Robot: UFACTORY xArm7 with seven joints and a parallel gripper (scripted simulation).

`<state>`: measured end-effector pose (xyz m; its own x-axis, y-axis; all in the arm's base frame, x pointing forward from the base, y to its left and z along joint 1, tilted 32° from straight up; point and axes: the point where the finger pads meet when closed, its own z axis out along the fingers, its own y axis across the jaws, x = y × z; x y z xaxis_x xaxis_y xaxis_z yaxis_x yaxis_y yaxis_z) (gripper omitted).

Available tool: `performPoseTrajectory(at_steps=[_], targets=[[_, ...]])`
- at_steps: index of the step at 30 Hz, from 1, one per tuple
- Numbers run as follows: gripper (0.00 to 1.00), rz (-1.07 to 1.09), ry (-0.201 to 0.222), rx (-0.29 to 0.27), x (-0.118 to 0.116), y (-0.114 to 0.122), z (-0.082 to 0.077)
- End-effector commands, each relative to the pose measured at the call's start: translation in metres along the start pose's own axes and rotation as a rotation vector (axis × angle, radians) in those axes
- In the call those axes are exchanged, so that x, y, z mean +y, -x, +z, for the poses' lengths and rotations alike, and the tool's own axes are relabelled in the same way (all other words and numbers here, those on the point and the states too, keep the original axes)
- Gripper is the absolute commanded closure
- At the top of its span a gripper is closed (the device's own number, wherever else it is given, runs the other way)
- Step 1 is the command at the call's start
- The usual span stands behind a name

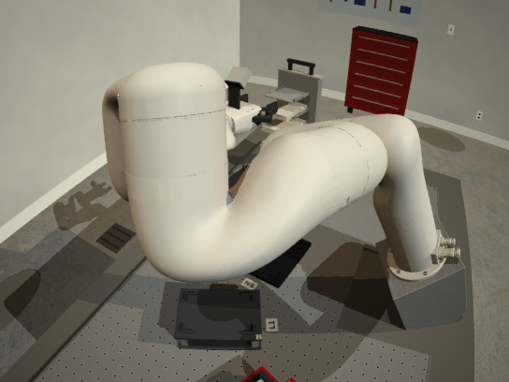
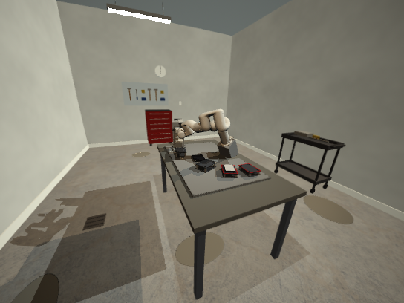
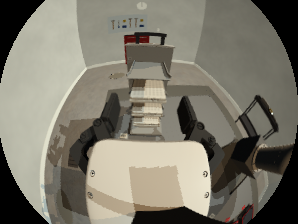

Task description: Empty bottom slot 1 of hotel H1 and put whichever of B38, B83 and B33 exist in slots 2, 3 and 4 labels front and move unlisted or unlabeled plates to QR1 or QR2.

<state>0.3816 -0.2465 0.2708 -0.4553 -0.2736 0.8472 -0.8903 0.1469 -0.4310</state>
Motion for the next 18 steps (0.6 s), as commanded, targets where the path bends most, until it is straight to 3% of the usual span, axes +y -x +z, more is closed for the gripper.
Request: performPoseTrajectory(at_steps=[1, 18], targets=[[0.0, 0.003, 0.001, 0.0, 0.0, -0.007, 0.012], [0.0, 0.003, 0.0, 0.0, 0.0, -0.028, 0.046]])
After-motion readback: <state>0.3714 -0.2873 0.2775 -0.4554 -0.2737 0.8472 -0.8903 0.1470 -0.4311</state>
